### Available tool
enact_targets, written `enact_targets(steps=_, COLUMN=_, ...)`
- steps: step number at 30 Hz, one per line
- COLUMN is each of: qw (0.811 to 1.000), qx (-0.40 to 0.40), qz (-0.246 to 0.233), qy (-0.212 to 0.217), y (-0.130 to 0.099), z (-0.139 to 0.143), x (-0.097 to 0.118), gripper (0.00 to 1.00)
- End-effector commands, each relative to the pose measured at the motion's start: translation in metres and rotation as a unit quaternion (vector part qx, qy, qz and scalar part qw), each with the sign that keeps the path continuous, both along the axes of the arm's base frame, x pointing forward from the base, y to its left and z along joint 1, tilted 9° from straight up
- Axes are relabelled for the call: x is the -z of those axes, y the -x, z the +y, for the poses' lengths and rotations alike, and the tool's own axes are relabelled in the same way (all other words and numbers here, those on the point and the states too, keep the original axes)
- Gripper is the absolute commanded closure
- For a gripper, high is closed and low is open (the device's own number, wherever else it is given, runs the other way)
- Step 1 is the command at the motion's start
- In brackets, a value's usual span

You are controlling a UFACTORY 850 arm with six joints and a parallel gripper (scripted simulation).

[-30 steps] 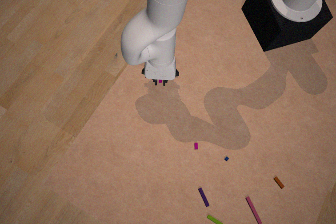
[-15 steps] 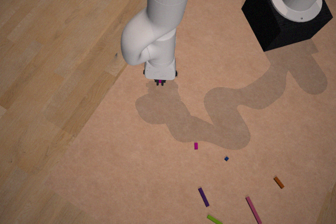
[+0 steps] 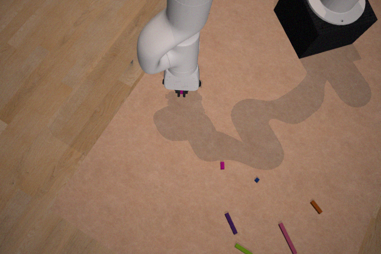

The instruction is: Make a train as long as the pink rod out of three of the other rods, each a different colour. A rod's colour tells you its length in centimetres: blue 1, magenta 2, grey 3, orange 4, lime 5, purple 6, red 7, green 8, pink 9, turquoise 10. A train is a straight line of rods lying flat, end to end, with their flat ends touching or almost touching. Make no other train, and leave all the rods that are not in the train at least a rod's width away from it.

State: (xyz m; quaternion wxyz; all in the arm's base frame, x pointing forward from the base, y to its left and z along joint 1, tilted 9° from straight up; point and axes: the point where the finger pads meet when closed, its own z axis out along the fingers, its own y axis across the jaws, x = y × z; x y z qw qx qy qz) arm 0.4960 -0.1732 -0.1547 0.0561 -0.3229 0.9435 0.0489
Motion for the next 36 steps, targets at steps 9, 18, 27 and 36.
enact_targets(steps=9, qw=1.000, qx=0.000, qz=-0.001, qy=0.000, y=-0.001, z=0.000, x=-0.001, gripper=0.96)
enact_targets(steps=18, qw=1.000, qx=0.000, qz=-0.001, qy=0.000, y=0.000, z=-0.002, x=-0.012, gripper=0.96)
enact_targets(steps=27, qw=1.000, qx=0.000, qz=-0.001, qy=0.000, y=0.004, z=-0.009, x=-0.063, gripper=0.96)
enact_targets(steps=36, qw=1.000, qx=0.000, qz=-0.001, qy=0.000, y=0.006, z=-0.013, x=-0.095, gripper=0.96)
